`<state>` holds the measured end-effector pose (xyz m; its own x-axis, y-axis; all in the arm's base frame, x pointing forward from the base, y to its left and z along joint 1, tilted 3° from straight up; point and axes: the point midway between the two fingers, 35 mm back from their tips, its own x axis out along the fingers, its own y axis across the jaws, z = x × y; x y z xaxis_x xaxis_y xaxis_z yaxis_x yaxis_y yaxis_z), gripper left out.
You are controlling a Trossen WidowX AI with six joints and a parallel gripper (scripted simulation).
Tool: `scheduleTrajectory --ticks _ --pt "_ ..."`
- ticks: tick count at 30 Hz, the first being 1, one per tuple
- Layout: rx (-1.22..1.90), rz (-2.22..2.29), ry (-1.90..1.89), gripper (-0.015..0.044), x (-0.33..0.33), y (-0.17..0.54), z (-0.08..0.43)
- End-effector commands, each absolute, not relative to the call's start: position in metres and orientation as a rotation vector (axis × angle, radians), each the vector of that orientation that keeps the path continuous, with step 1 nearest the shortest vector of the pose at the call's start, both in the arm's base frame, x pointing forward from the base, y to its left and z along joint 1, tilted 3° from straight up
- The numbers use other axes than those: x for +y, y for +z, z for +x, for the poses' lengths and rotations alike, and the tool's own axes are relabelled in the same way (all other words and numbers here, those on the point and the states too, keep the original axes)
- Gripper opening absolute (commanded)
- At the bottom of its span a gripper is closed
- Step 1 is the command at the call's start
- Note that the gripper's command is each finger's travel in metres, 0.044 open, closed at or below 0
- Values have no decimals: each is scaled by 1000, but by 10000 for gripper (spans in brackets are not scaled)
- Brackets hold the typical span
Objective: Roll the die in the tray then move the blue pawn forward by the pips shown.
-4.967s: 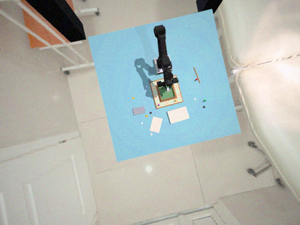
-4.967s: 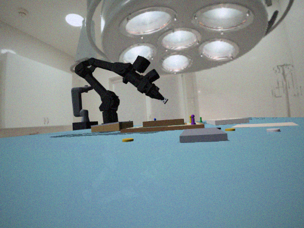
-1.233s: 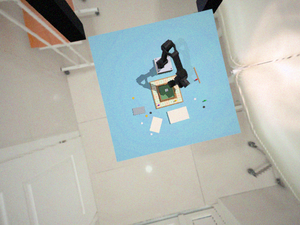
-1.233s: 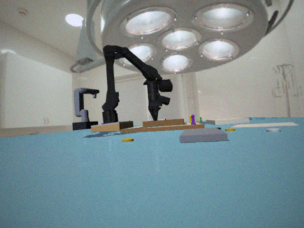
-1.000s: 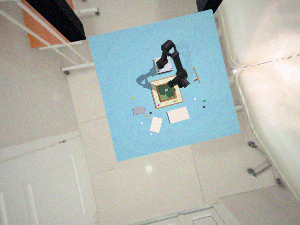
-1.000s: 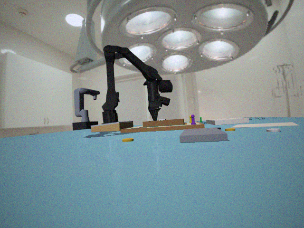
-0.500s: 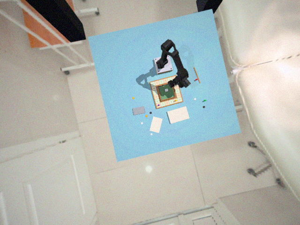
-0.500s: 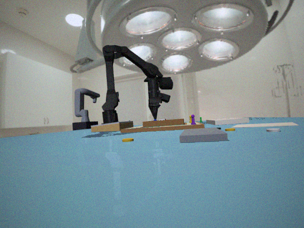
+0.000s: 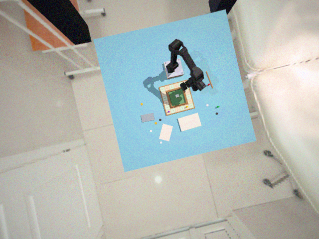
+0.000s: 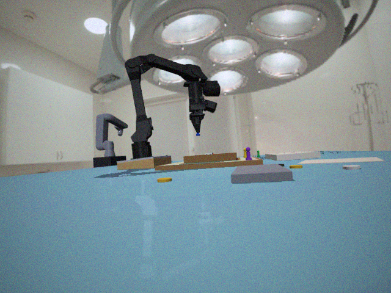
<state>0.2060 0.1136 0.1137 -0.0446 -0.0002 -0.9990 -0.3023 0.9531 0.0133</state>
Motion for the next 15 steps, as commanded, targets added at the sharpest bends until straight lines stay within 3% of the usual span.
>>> scheduleTrajectory --ticks 1,15 --pt "1597 -239 257 0 111 138 202" --pt "1599 -239 258 0 114 109 187"
